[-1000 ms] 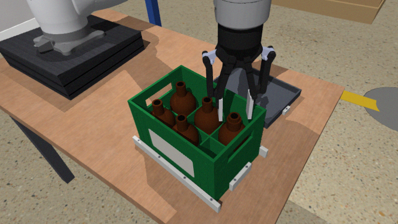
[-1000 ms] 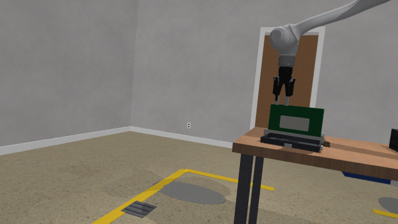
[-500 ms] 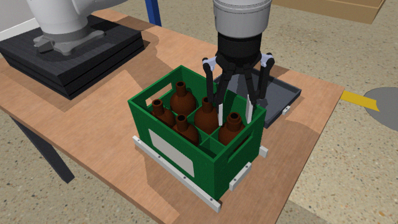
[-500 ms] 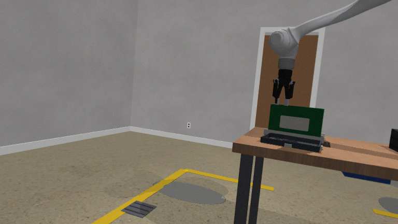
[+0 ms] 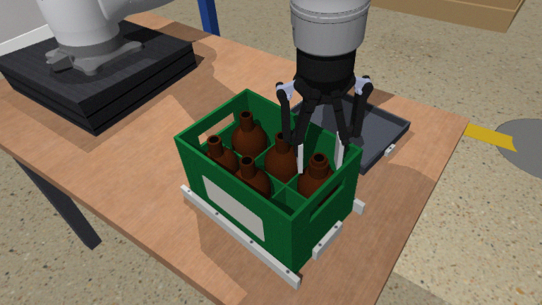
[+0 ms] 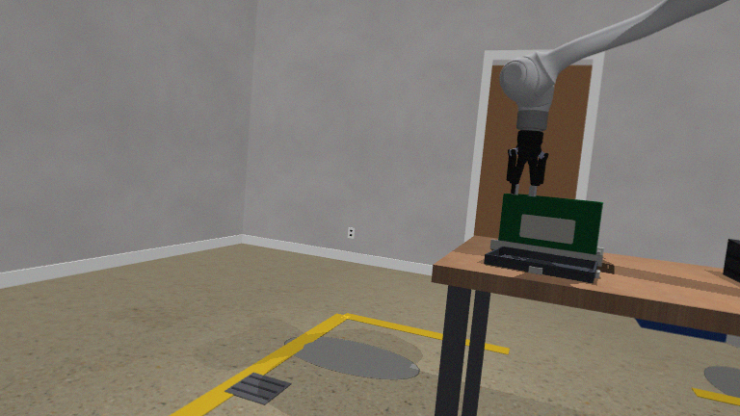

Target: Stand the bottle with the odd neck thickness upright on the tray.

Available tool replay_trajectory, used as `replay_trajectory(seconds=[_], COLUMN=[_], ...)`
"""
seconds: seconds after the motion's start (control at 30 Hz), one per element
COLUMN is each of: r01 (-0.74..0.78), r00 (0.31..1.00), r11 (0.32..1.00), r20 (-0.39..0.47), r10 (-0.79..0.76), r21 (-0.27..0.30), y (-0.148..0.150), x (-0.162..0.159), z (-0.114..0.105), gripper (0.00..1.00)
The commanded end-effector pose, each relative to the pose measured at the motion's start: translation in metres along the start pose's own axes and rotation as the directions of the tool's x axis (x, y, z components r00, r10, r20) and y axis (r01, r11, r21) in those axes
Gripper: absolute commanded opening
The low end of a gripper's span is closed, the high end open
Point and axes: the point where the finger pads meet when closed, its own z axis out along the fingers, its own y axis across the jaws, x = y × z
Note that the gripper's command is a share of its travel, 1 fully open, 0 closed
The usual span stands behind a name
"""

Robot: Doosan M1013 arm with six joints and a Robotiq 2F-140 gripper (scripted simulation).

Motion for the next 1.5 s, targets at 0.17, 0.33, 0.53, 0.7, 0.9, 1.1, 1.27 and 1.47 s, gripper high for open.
replay_trajectory(seconds=[0.17,0.33,0.53,0.7,0.9,1.1,1.27,1.47], r01=[0.000,0.000,0.000,0.000,0.000,0.000,0.000,0.000], r00=[1.000,1.000,1.000,1.000,1.000,1.000,1.000,1.000], r11=[1.000,1.000,1.000,1.000,1.000,1.000,1.000,1.000], r20=[0.000,0.000,0.000,0.000,0.000,0.000,0.000,0.000], r10=[0.000,0.000,0.000,0.000,0.000,0.000,0.000,0.000], r21=[0.000,0.000,0.000,0.000,0.000,0.000,0.000,0.000], y=[0.0000,0.0000,0.0000,0.0000,0.0000,0.0000,0.0000,0.0000], x=[0.0000,0.0000,0.0000,0.0000,0.0000,0.0000,0.0000,0.0000], z=[0.0000,0.0000,0.0000,0.0000,0.0000,0.0000,0.0000,0.0000], gripper=[0.38,0.38,0.38,0.38,0.38,0.38,0.00,0.00])
